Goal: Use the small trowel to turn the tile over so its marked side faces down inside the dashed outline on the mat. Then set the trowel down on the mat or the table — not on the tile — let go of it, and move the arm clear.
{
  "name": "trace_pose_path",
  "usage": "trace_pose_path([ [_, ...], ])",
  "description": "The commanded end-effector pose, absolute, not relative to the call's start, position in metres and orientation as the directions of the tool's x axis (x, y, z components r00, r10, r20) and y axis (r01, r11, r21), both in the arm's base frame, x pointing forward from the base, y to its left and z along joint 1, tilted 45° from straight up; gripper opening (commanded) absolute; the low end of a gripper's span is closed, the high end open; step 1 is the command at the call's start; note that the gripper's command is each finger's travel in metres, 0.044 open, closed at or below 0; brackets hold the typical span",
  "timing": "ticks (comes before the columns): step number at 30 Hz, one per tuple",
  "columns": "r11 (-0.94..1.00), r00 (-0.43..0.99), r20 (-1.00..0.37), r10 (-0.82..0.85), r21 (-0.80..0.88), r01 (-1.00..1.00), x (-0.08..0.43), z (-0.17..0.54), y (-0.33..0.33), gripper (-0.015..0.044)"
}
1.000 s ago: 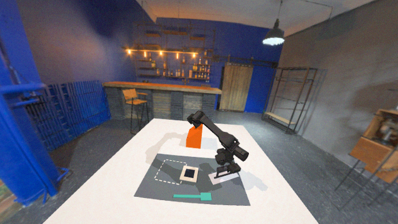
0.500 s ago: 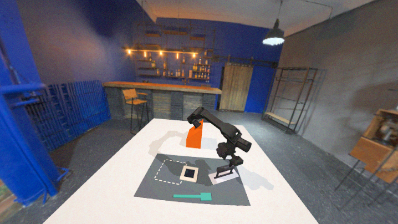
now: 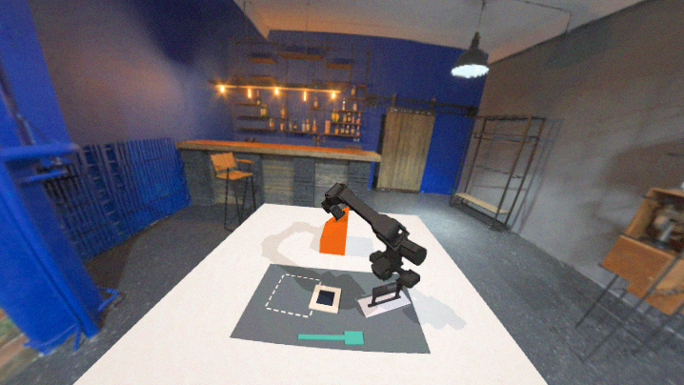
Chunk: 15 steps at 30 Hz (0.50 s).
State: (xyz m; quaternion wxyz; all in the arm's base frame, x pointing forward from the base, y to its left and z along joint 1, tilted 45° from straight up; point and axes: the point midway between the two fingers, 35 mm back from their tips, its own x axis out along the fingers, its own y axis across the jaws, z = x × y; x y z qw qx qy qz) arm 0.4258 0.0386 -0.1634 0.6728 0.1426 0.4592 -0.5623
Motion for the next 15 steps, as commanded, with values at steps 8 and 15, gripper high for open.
trace_pose_path([
  [8,0.593,0.029,-0.807,-0.589,-0.408,0.694,0.428,-0.176,0.039,0.03],
  [15,0.734,0.094,-0.82,-0.565,-0.447,0.512,0.429,-0.182,0.04,0.03],
])
